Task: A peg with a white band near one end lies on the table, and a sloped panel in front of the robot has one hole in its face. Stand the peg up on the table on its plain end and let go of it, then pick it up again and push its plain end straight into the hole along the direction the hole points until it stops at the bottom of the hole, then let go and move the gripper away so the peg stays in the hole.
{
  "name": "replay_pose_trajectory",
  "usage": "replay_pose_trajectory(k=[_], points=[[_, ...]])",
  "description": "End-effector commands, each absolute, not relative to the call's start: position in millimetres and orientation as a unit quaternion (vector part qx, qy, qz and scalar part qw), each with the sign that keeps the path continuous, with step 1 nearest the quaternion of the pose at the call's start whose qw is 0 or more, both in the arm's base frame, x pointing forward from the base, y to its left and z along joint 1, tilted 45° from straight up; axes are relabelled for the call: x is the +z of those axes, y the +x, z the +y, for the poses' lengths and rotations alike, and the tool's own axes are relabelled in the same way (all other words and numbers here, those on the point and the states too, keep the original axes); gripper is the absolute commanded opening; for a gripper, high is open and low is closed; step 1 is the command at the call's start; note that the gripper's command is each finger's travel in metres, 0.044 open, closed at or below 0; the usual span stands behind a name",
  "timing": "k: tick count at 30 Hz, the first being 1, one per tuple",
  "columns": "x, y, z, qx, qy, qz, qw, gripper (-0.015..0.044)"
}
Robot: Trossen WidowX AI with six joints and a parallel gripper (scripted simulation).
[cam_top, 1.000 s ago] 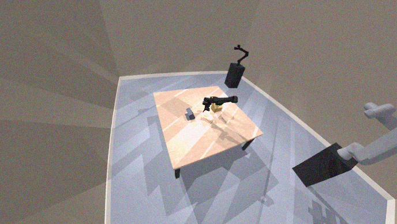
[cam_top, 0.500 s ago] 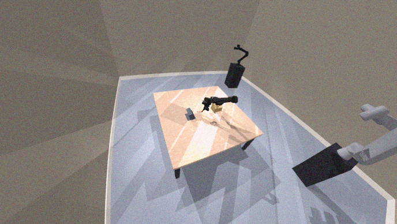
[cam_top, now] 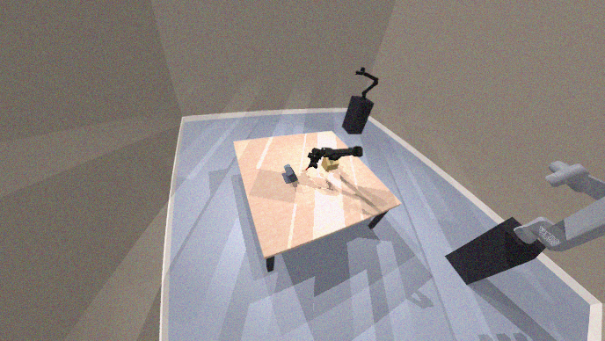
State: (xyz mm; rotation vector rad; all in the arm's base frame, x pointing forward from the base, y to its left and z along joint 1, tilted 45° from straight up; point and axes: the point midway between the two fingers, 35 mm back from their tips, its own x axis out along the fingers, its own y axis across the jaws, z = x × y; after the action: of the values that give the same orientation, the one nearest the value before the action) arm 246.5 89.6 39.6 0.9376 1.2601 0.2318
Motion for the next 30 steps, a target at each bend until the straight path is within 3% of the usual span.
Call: replay_pose_trajectory(k=[1,30], points=[[37.2,247.7,88.0,0.097,0.427,0.557,0.705,0.0000],[36.0,260.3,82.3,0.083,0.471,0.490,0.729,0.0000]])
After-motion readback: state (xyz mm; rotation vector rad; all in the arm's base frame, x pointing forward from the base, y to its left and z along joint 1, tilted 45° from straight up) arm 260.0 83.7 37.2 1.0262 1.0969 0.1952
